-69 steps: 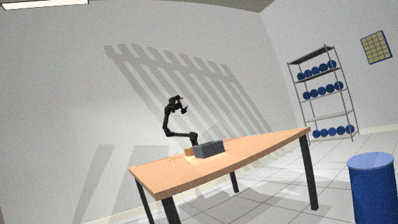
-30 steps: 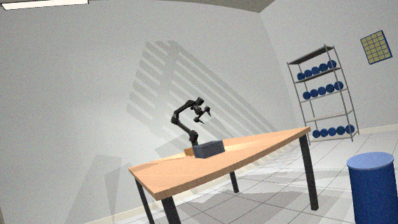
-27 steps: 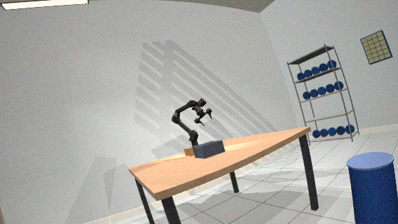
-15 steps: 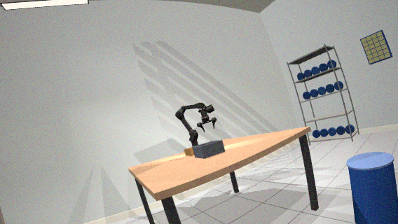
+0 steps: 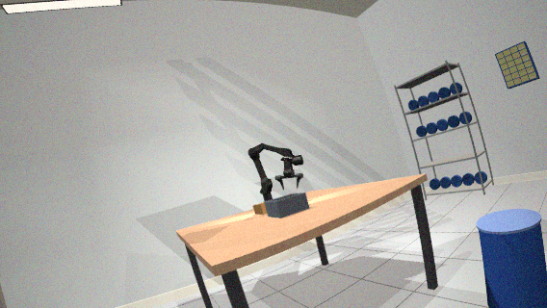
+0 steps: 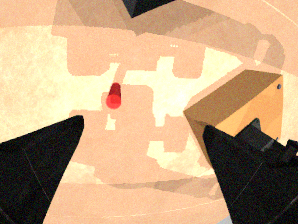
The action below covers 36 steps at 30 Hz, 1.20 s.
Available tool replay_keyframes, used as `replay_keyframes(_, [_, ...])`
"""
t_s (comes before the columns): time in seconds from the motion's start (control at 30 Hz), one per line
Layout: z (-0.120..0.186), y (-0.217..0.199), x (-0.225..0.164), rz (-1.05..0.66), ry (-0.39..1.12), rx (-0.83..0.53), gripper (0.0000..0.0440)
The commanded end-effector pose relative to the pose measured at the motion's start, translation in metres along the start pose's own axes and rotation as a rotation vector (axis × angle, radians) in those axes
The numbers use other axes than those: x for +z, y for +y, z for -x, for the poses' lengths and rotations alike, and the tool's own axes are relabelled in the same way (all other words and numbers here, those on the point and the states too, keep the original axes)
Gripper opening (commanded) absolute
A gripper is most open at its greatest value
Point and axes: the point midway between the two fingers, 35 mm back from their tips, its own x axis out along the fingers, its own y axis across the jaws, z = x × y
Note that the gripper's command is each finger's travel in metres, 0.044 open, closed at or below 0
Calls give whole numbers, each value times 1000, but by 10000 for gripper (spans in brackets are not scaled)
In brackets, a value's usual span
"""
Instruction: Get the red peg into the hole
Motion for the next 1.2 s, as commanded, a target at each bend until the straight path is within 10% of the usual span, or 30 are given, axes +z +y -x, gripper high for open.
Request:
replay_keyframes(0.0, [-15, 3, -3, 12, 12, -34, 440])
replay_keyframes(0.67, [-90, 25, -2, 31, -39, -33, 425])
replay_keyframes(1.17, [-117, 24, -4, 23, -22, -92, 45])
